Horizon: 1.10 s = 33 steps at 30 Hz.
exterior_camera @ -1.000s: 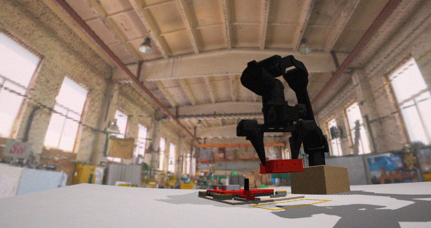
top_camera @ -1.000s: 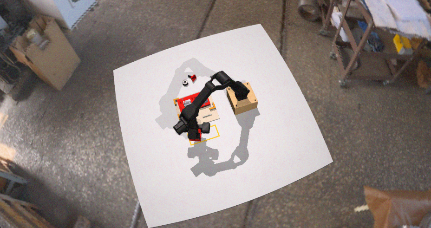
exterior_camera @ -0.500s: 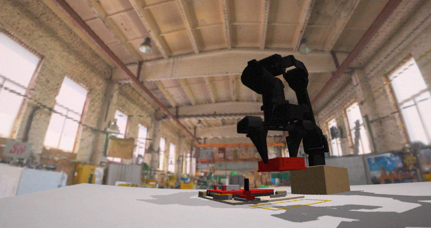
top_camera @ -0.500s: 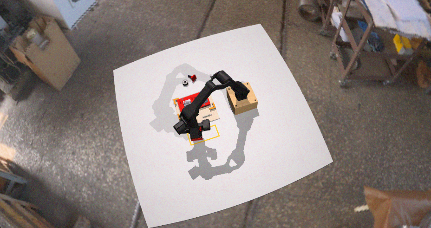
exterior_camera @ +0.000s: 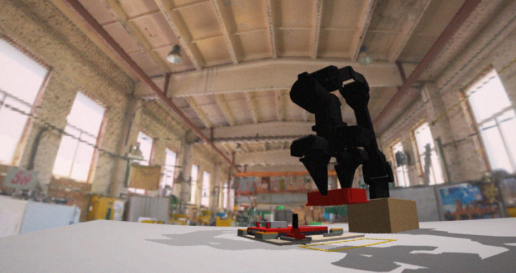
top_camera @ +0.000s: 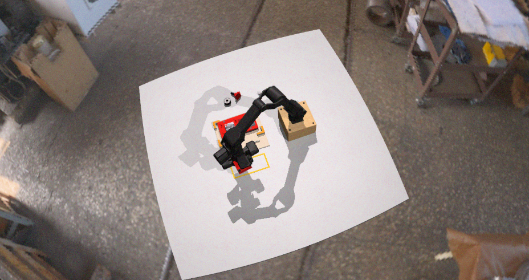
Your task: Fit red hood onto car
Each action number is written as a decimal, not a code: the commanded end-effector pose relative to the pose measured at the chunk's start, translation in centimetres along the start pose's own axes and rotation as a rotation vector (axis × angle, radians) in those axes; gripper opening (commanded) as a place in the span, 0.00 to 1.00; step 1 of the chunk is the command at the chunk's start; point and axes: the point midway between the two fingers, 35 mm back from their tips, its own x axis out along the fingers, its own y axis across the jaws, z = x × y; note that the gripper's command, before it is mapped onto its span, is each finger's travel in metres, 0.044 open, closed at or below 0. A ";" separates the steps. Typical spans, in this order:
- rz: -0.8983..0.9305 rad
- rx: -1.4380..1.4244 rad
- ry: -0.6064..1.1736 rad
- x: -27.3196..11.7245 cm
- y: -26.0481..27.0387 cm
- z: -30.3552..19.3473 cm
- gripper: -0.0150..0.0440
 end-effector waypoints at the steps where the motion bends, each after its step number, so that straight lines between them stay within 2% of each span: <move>1: -0.007 -0.092 0.004 -0.2 0.0 -0.1 0.25; 33: -0.003 -0.893 0.013 -0.2 0.9 -0.3 0.25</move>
